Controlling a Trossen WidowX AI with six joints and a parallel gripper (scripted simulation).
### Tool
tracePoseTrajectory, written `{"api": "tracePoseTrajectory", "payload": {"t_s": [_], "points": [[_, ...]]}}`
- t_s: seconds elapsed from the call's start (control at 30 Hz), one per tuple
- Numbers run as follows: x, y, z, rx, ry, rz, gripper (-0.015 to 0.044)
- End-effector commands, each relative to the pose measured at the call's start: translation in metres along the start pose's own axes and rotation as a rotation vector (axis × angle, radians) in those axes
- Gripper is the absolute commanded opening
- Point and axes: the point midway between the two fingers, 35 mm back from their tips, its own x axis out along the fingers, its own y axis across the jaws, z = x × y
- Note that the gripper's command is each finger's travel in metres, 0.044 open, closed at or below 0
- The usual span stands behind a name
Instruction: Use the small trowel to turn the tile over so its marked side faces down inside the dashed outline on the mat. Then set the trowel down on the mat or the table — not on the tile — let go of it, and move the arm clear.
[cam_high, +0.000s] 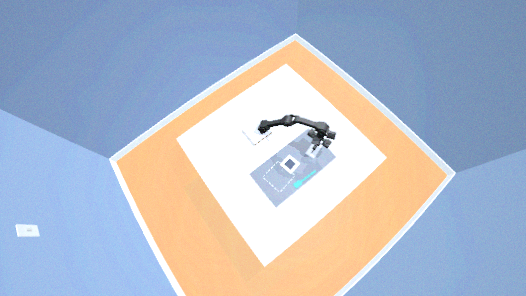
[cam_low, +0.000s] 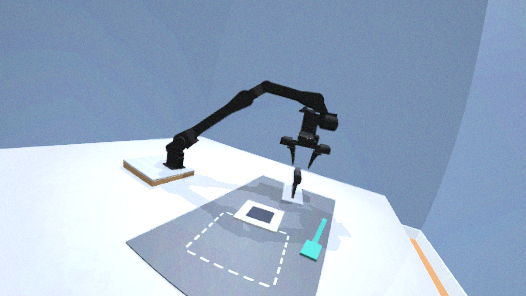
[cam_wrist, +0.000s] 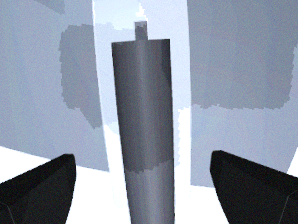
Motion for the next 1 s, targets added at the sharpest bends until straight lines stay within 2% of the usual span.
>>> {"api": "tracePoseTrajectory", "payload": {"t_s": [0.0, 0.4, 0.97], "points": [[-0.01, 0.0, 0.0, 0.0, 0.006, 0.017, 0.03], [-0.007, 0.005, -0.001, -0.222, -0.002, 0.077, 0.03], [0.0, 0.011, -0.006, -0.774, -0.09, 0.212, 0.03]]}}
